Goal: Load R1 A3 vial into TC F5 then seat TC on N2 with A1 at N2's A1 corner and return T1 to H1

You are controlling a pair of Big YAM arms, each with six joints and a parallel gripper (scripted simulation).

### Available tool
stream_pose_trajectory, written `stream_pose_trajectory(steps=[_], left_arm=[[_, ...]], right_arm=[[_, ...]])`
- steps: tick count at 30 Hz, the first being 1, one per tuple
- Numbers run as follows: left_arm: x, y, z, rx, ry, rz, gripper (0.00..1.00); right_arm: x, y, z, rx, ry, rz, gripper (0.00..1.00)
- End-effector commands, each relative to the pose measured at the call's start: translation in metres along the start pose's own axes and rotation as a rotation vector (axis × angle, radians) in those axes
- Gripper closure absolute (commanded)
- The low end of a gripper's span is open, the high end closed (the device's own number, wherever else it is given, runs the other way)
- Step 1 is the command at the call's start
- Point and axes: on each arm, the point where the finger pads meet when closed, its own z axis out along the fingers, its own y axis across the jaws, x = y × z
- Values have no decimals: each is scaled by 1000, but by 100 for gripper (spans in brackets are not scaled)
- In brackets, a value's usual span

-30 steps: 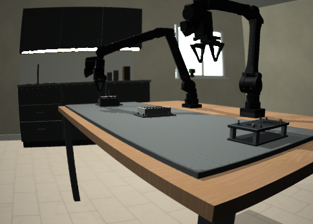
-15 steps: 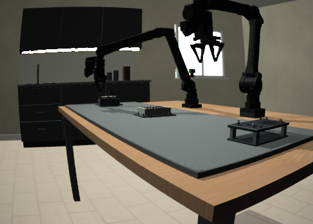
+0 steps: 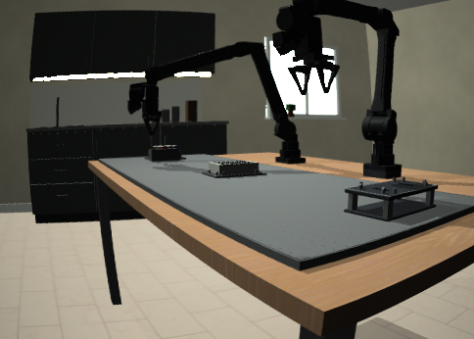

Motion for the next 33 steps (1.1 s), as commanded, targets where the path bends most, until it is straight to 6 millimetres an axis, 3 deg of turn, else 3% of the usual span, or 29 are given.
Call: stream_pose_trajectory(steps=[1, 4, 18, 22, 33], left_arm=[[-8, 0, -14, -6, -31, 15, 0], [-8, 0, -14, -6, -31, 15, 0], [-8, 0, -14, -6, -31, 15, 0], [-8, 0, -14, -6, -31, 15, 0], [-8, 0, -14, -6, -31, 15, 0]], right_arm=[[-20, 0, -44, 27, -74, -1, 93], [-20, 0, -36, 21, -60, -1, 93], [-19, 0, -57, 28, -77, -1, 93], [-20, 0, -46, 20, -57, -1, 93], [-18, 0, -64, 26, -73, -1, 93]])
